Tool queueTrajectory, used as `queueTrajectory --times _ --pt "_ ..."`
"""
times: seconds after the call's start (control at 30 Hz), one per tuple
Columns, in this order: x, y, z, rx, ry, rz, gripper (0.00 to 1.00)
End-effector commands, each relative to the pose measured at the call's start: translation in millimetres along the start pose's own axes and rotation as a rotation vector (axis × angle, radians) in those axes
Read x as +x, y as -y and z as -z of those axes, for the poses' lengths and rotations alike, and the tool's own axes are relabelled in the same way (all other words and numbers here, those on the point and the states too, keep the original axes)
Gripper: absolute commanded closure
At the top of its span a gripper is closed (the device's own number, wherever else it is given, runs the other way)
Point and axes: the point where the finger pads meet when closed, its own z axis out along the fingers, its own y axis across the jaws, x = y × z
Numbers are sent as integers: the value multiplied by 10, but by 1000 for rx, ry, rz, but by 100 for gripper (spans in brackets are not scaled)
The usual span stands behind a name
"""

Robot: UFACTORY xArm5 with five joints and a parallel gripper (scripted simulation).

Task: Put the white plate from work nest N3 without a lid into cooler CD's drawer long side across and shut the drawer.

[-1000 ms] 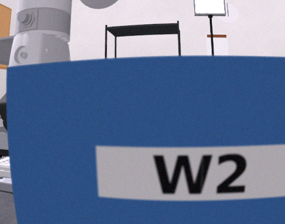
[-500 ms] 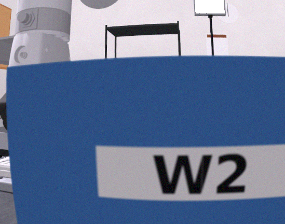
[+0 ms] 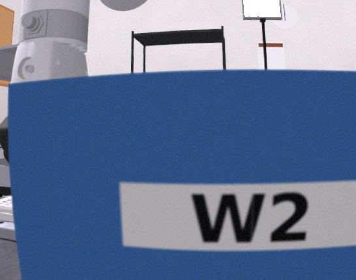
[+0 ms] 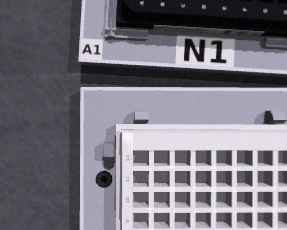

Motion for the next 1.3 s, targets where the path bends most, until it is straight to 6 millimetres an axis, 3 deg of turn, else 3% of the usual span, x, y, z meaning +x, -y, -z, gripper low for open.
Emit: queueTrajectory --times 0.0,1.27 --pt "14 5 16 5 -3 0 100" --pt "14 5 163 5 -3 0 100"
